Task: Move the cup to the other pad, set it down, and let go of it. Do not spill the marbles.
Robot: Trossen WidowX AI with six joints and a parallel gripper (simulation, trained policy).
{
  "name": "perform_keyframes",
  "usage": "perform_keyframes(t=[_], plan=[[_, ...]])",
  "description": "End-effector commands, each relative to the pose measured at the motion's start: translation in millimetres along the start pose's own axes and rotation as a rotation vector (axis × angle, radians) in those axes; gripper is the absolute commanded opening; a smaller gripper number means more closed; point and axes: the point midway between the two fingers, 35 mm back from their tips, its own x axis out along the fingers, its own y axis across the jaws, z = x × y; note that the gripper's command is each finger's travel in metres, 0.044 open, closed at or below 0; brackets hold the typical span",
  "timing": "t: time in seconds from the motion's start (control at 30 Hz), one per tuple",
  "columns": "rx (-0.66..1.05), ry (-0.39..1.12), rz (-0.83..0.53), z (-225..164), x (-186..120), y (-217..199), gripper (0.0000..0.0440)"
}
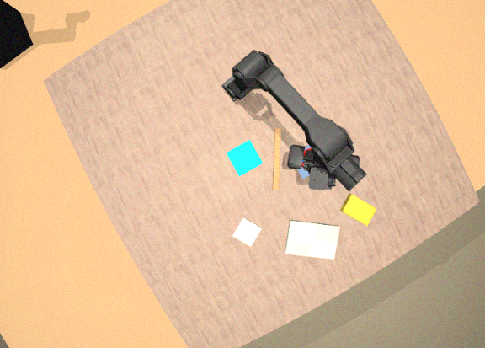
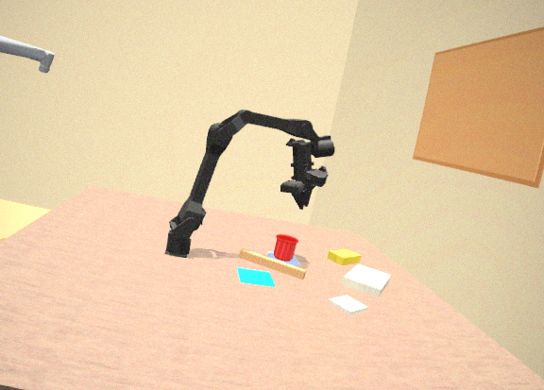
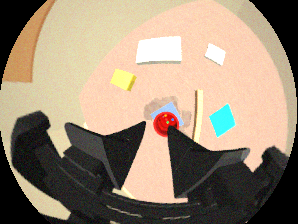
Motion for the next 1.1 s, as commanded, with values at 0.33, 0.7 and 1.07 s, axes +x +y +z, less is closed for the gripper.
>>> perform_keyframes(t=[0.33, 0.7, 1.07], plan=[[0.011, 0.115, -0.203, -16, 36, -21, 0.0162], [0.024, 0.162, -0.318, -27, 65, -36, 0.0175], [0.027, 0.186, -0.387, -36, 97, -48, 0.0186]])
